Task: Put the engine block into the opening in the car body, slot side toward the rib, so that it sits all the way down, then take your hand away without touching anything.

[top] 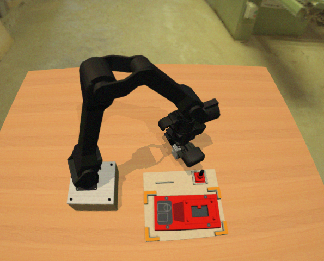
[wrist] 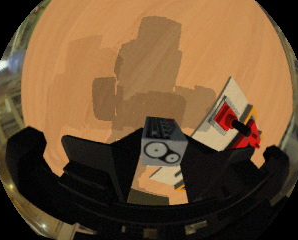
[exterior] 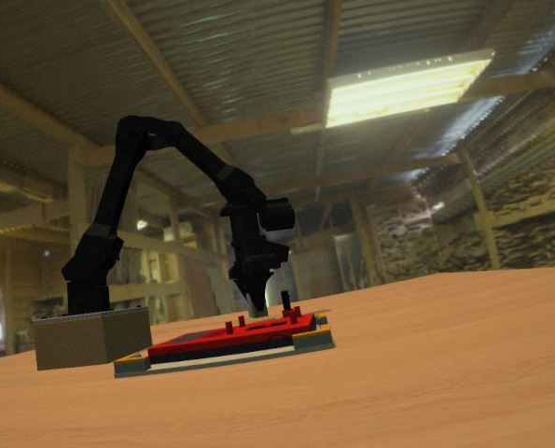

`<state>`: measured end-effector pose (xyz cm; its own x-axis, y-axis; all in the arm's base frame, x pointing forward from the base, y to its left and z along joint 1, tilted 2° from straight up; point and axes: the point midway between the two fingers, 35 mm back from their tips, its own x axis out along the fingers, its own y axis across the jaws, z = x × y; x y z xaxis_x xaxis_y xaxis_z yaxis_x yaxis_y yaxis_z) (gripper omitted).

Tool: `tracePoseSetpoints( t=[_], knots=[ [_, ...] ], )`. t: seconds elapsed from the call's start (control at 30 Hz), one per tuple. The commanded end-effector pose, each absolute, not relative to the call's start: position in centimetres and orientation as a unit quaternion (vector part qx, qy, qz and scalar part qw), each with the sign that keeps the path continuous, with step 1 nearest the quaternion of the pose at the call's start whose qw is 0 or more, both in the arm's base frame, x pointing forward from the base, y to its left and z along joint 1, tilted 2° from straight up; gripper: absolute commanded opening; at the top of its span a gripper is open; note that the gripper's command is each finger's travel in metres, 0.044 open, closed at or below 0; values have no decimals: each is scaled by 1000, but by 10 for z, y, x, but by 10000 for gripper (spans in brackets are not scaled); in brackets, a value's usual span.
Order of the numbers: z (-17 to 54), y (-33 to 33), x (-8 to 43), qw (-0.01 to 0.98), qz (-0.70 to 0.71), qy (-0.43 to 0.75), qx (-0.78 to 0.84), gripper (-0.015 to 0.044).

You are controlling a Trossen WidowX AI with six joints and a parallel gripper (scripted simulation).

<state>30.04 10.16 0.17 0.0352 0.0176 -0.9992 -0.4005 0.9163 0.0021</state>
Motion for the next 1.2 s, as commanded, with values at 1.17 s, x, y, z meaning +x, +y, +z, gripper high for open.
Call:
tracePoseSetpoints(
  t=[1.17],
  knots=[
    [117, 98, 288, 711, 149, 672, -143, 0]
  ],
)
